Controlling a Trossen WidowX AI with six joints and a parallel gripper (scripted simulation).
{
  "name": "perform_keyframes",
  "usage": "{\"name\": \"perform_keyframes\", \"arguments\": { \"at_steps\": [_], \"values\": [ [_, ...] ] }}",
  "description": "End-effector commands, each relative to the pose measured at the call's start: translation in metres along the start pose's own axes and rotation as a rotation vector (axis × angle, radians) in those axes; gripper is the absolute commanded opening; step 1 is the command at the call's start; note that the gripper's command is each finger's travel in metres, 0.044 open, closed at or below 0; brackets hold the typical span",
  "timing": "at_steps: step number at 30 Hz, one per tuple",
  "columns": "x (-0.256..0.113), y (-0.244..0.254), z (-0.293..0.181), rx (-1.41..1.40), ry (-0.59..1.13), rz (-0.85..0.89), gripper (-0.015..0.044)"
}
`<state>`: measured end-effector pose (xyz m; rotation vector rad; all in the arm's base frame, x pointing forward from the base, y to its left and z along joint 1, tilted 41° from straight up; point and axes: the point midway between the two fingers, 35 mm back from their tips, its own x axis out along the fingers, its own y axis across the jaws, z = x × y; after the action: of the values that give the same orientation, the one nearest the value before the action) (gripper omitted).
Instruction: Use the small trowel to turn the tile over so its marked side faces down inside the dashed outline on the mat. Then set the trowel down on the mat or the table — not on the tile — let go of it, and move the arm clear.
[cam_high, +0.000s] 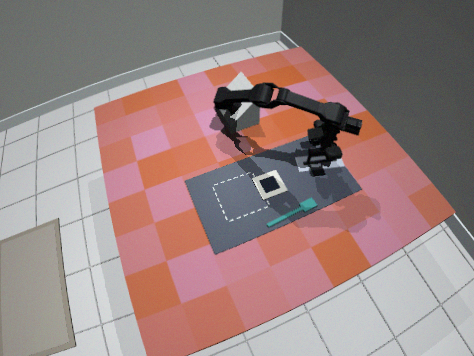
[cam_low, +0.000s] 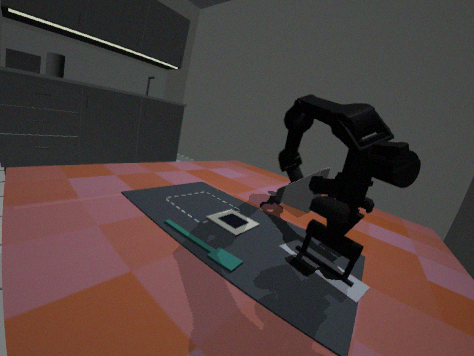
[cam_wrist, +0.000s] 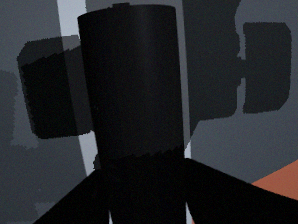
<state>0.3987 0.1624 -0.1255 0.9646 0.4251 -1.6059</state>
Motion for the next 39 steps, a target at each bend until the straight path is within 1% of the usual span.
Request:
{"name": "perform_keyframes", "arguments": {
  "at_steps": [1,8,30,37,39],
  "values": [
    [0.0016,0.0002,0.0008,-0.005,-0.005,0.002,0.013],
    [0.0016,0.0002,0.0008,-0.024,-0.005,0.002,0.013],
    [0.0016,0.0002,0.0008,-0.652,-0.005,0.0,0.013],
    [0.0016,0.0002,0.0008,-0.671,-0.005,0.0,0.013],
    [0.0016,0.0002,0.0008,-0.671,-0.005,0.0,0.0183]
  ]
}}
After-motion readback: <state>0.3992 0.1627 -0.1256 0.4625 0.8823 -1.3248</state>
